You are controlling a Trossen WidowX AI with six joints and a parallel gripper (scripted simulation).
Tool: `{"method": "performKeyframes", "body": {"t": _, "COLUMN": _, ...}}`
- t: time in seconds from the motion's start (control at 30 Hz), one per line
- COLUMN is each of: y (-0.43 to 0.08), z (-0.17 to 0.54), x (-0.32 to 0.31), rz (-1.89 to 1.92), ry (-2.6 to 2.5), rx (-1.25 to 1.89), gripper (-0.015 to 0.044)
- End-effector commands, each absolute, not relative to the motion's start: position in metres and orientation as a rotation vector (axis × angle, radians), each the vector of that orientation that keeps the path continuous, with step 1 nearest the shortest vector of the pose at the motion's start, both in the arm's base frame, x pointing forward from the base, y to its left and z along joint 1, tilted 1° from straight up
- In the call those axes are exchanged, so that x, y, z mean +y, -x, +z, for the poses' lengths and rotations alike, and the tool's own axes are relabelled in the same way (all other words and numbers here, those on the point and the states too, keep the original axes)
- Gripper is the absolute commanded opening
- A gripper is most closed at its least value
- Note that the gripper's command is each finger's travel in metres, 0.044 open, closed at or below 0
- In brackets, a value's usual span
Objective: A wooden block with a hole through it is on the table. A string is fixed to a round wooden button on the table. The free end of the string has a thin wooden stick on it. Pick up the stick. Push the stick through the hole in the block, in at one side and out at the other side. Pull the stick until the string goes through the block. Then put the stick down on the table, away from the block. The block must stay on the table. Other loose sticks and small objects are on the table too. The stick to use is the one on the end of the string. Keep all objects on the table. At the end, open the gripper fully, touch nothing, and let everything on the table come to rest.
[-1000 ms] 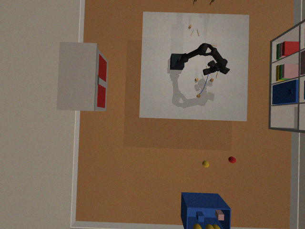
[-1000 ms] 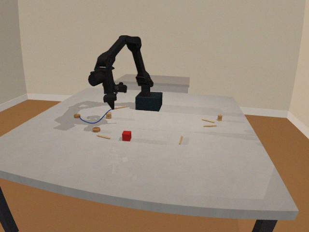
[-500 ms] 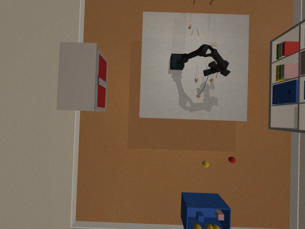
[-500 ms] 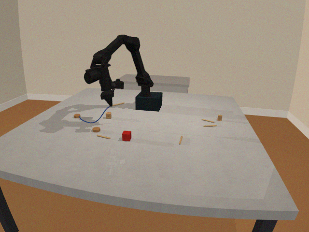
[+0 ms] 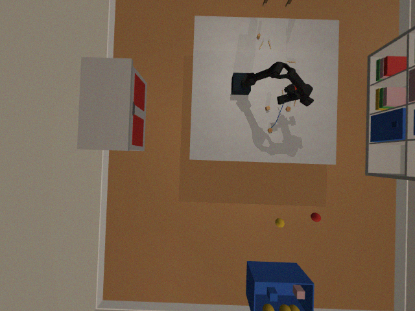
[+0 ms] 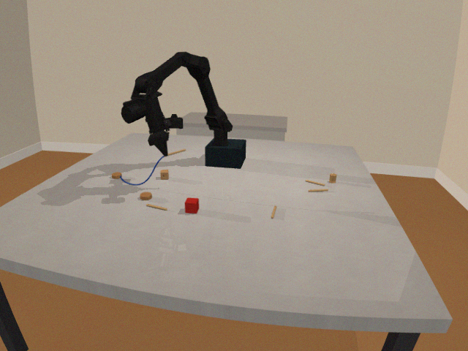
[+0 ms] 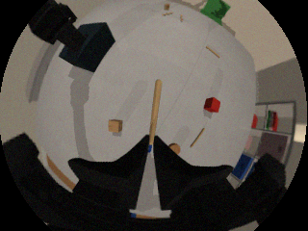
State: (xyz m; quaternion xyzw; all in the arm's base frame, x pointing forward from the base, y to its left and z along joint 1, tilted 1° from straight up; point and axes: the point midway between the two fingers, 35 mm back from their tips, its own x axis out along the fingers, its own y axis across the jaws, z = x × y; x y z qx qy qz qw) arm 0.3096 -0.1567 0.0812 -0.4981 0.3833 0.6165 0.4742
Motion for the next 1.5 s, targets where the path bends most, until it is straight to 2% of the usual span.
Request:
{"method": "performKeyframes", "body": {"t": 0.0, "y": -0.309, "z": 0.086, "x": -0.159, "rz": 1.512, "ry": 1.211, "rx": 0.922, "gripper": 0.0000}}
{"method": "performKeyframes", "body": {"t": 0.53, "y": -0.304, "z": 0.100, "x": -0.169, "rz": 1.529, "ry": 1.177, "rx": 0.880, "gripper": 0.0000}}
{"method": "performKeyframes", "body": {"t": 0.87, "y": -0.317, "z": 0.101, "x": -0.172, "rz": 1.823, "ry": 1.394, "rx": 0.706, "gripper": 0.0000}}
{"method": "performKeyframes", "body": {"t": 1.1, "y": -0.319, "z": 0.101, "x": -0.172, "rz": 1.863, "ry": 1.426, "rx": 0.677, "gripper": 0.0000}}
{"method": "performKeyframes", "body": {"t": 1.47, "y": -0.331, "z": 0.103, "x": -0.176, "rz": 2.136, "ry": 1.657, "rx": 0.451, "gripper": 0.0000}}
